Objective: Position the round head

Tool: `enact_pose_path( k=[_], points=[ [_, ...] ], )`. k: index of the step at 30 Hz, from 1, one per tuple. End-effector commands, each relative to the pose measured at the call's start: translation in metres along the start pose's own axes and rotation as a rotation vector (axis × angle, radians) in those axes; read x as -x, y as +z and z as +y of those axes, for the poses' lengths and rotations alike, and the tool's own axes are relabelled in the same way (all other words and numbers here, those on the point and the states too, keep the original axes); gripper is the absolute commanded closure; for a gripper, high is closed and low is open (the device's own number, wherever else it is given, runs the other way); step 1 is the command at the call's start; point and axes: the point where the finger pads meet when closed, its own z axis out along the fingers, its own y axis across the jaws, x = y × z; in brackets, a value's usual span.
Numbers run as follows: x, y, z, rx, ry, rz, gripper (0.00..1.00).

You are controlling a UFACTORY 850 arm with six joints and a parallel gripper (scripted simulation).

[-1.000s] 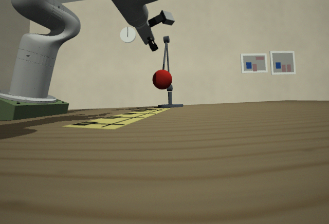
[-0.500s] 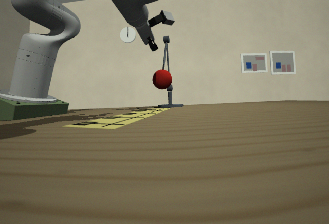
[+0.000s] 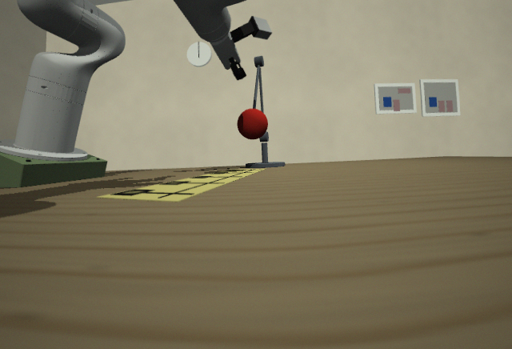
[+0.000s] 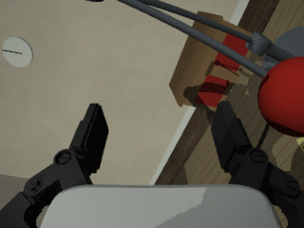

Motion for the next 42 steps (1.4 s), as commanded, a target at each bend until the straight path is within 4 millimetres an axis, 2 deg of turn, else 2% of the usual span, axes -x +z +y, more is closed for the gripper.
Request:
enact_pose_path(
  k=[1,20,35,42],
  points=[
    [-0.0006,-0.0001,-0.0003,0.000,-0.002,0.000,0.00],
    [-0.0006,-0.0001,-0.0003,0.000,-0.002,0.000,0.00],
    [-0.0051,0.0018,0.0018,0.092,0.315,0.080,0.00],
    [-0.0062,0.0021,0.0029,0.116,0.402,0.102,0.00]
  ],
)
